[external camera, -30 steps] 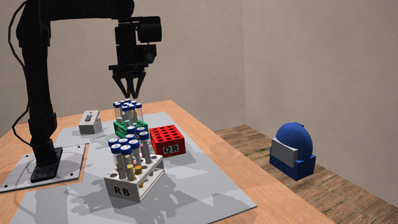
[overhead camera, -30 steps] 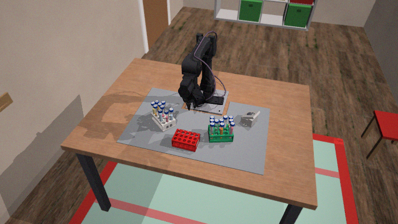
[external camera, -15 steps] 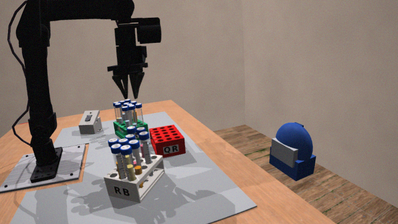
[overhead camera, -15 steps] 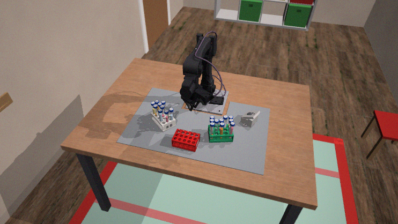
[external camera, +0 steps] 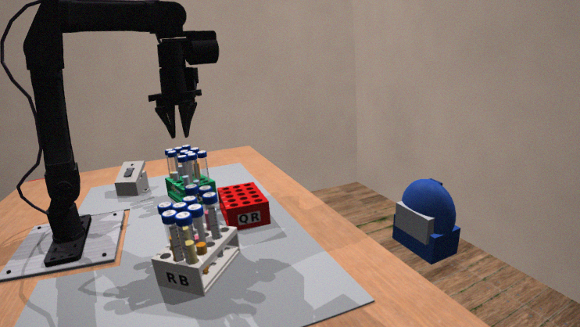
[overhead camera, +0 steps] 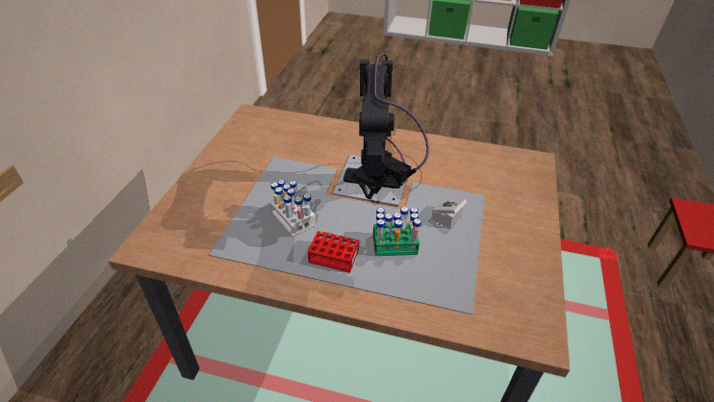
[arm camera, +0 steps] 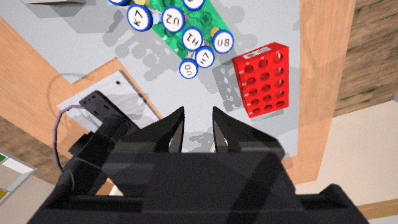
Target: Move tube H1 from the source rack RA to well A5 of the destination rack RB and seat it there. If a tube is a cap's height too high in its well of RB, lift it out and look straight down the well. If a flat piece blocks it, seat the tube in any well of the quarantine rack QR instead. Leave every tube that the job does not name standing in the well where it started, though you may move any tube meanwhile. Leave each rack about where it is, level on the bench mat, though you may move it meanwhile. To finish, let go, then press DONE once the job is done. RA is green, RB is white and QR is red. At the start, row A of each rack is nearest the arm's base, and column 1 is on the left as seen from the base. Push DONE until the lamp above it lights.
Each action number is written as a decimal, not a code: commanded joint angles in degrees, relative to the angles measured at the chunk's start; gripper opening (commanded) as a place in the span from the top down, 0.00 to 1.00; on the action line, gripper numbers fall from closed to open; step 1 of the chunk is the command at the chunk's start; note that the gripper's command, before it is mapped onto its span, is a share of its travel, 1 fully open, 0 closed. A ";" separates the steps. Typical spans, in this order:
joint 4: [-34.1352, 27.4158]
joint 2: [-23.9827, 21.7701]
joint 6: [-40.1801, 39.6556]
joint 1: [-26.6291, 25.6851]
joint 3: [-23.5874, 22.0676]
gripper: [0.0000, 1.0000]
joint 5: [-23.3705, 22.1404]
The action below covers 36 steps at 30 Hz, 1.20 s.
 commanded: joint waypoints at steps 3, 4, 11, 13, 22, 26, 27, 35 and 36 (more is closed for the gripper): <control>-0.22 -1.95 7.93 5.67 0.03 0.70 -0.57; -0.22 -1.95 7.93 5.67 0.03 0.70 -0.57; 0.10 -1.22 14.19 11.89 1.53 0.70 -0.58; 0.23 0.68 16.33 14.04 1.76 0.70 -0.55; -0.27 2.58 23.10 20.81 3.64 0.70 -0.66; -0.80 1.02 23.47 19.87 4.13 0.70 -0.13; -0.81 0.85 23.34 19.73 4.10 0.70 -0.12; -0.64 0.56 21.60 18.82 2.17 0.70 -0.08; -0.60 0.53 21.53 18.74 1.72 0.70 -0.09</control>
